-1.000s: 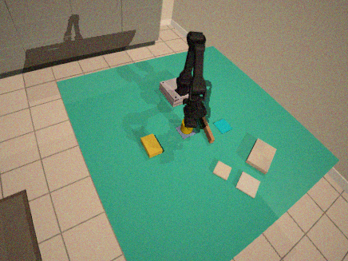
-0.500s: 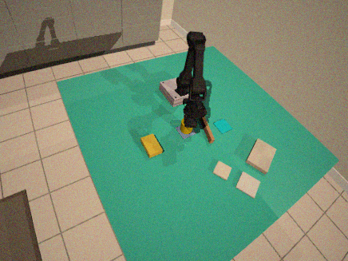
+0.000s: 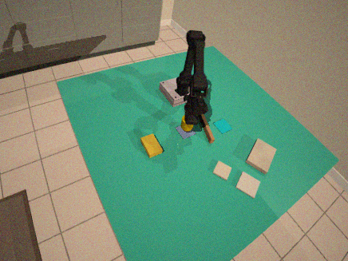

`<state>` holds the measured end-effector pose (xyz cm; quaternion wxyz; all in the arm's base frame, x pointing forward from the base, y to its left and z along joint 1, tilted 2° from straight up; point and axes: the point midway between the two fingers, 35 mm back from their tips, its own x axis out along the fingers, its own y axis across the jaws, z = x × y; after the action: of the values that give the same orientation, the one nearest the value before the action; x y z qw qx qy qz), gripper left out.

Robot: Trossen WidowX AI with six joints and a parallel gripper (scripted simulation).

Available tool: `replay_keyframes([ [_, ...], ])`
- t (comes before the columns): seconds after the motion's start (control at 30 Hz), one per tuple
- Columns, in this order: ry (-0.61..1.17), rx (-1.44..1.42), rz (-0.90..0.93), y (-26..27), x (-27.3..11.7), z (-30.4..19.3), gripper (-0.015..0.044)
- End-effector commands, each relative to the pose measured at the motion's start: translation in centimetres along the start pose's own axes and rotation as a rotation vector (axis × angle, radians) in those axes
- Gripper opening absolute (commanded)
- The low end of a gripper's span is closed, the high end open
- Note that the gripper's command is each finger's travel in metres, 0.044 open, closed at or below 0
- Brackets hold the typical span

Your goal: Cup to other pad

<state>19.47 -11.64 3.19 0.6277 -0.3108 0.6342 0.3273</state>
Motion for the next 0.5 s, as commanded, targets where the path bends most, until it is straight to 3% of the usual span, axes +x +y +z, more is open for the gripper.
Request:
replay_keyframes([
  [0.0, -0.004, -0.004, -0.012, -0.1, -1.8, 0.0, 0.0],
  [0.47, 0.0, 0.001, -0.003, 0.2, -3.5, -0.2, 0.0],
])
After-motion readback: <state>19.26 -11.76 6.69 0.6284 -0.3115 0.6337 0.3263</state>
